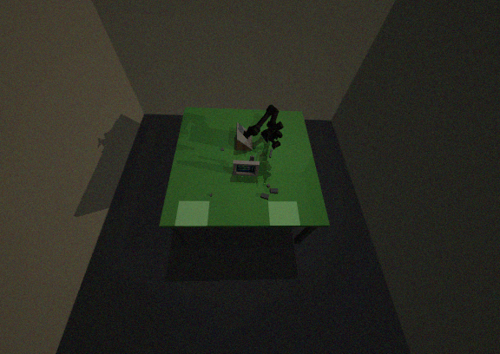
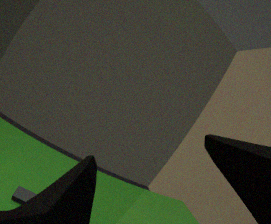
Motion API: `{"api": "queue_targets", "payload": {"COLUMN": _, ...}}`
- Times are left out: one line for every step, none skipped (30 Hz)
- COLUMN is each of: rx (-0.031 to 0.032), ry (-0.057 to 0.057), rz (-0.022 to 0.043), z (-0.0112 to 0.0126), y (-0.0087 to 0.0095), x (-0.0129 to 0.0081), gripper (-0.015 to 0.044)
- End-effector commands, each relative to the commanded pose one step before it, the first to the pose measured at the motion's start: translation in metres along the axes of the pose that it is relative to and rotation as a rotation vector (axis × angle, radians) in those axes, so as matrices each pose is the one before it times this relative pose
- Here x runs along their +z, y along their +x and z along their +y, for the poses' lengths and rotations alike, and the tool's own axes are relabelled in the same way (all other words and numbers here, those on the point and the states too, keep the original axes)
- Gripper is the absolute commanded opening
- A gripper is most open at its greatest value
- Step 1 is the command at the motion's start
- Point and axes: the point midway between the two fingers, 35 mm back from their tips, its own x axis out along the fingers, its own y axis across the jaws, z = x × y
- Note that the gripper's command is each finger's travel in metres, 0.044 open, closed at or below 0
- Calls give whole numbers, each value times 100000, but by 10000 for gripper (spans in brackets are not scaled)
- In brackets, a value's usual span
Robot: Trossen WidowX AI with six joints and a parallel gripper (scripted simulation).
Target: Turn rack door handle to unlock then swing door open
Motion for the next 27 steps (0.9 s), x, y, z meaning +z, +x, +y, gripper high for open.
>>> {"api": "queue_targets", "payload": {"rx": 85, "ry": -152, "rz": 495, "z": -2, "y": 57, "x": -70, "gripper": 374}}
{"api": "queue_targets", "payload": {"rx": 259, "ry": -447, "rz": 1483, "z": -6, "y": 170, "x": -211, "gripper": 348}}
{"api": "queue_targets", "payload": {"rx": 447, "ry": -720, "rz": 2468, "z": -12, "y": 280, "x": -350, "gripper": 321}}
{"api": "queue_targets", "payload": {"rx": 568, "ry": -831, "rz": 2984, "z": -15, "y": 335, "x": -421, "gripper": 295}}
{"api": "queue_targets", "payload": {"rx": 598, "ry": -784, "rz": 2977, "z": -16, "y": 332, "x": -417, "gripper": 294}}
{"api": "queue_targets", "payload": {"rx": 627, "ry": -738, "rz": 2969, "z": -17, "y": 329, "x": -412, "gripper": 294}}
{"api": "queue_targets", "payload": {"rx": 657, "ry": -692, "rz": 2959, "z": -18, "y": 325, "x": -408, "gripper": 294}}
{"api": "queue_targets", "payload": {"rx": 687, "ry": -646, "rz": 2949, "z": -19, "y": 322, "x": -403, "gripper": 294}}
{"api": "queue_targets", "payload": {"rx": 718, "ry": -601, "rz": 2938, "z": -20, "y": 318, "x": -398, "gripper": 294}}
{"api": "queue_targets", "payload": {"rx": 749, "ry": -555, "rz": 2925, "z": -21, "y": 314, "x": -393, "gripper": 294}}
{"api": "queue_targets", "payload": {"rx": 649, "ry": -543, "rz": 2891, "z": -68, "y": 311, "x": -404, "gripper": 294}}
{"api": "queue_targets", "payload": {"rx": 683, "ry": -494, "rz": 2876, "z": -69, "y": 307, "x": -400, "gripper": 294}}
{"api": "queue_targets", "payload": {"rx": 717, "ry": -445, "rz": 2861, "z": -69, "y": 303, "x": -395, "gripper": 294}}
{"api": "queue_targets", "payload": {"rx": 751, "ry": -397, "rz": 2844, "z": -70, "y": 299, "x": -391, "gripper": 294}}
{"api": "queue_targets", "payload": {"rx": 785, "ry": -349, "rz": 2827, "z": -70, "y": 295, "x": -386, "gripper": 294}}
{"api": "queue_targets", "payload": {"rx": 820, "ry": -301, "rz": 2808, "z": -71, "y": 291, "x": -381, "gripper": 294}}
{"api": "queue_targets", "payload": {"rx": 854, "ry": -253, "rz": 2788, "z": -71, "y": 286, "x": -377, "gripper": 294}}
{"api": "queue_targets", "payload": {"rx": 889, "ry": -206, "rz": 2767, "z": -72, "y": 281, "x": -372, "gripper": 294}}
{"api": "queue_targets", "payload": {"rx": 924, "ry": -160, "rz": 2744, "z": -72, "y": 277, "x": -367, "gripper": 294}}
{"api": "queue_targets", "payload": {"rx": 959, "ry": -113, "rz": 2721, "z": -72, "y": 272, "x": -362, "gripper": 294}}
{"api": "queue_targets", "payload": {"rx": 1136, "ry": -68, "rz": 2719, "z": -14, "y": 264, "x": -335, "gripper": 294}}
{"api": "queue_targets", "payload": {"rx": 1168, "ry": -26, "rz": 2700, "z": -14, "y": 259, "x": -330, "gripper": 294}}
{"api": "queue_targets", "payload": {"rx": 1199, "ry": 15, "rz": 2675, "z": -14, "y": 254, "x": -325, "gripper": 294}}
{"api": "queue_targets", "payload": {"rx": 1229, "ry": 56, "rz": 2649, "z": -14, "y": 249, "x": -319, "gripper": 294}}
{"api": "queue_targets", "payload": {"rx": 1260, "ry": 96, "rz": 2623, "z": -14, "y": 243, "x": -313, "gripper": 294}}
{"api": "queue_targets", "payload": {"rx": 1290, "ry": 137, "rz": 2596, "z": -14, "y": 238, "x": -308, "gripper": 294}}
{"api": "queue_targets", "payload": {"rx": 1320, "ry": 176, "rz": 2568, "z": -14, "y": 232, "x": -302, "gripper": 294}}
